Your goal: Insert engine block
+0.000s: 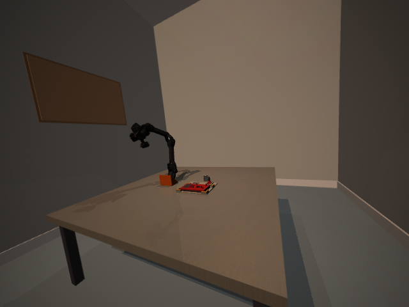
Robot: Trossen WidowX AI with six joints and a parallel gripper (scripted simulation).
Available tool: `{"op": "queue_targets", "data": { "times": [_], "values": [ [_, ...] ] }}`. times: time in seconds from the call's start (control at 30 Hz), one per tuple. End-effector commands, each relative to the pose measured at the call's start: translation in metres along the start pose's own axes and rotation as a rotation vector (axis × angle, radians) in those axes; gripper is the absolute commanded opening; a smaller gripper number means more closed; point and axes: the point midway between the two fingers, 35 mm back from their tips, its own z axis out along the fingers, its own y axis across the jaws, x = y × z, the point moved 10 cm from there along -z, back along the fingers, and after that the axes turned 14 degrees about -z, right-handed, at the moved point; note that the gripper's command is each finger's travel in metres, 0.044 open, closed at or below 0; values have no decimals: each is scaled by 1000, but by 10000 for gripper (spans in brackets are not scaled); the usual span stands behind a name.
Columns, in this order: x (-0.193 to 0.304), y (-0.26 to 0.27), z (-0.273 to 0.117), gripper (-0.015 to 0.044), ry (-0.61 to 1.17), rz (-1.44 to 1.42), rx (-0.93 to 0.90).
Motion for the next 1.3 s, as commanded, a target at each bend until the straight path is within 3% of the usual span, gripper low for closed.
{"op": "queue_targets", "data": {
  "times": [0.0,0.37,1.27],
  "values": [
    [18,10,11,440,40,-117,18],
    [64,33,39,440,110,-333,56],
    [204,58,100,440,386,-1208,108]
  ]
}}
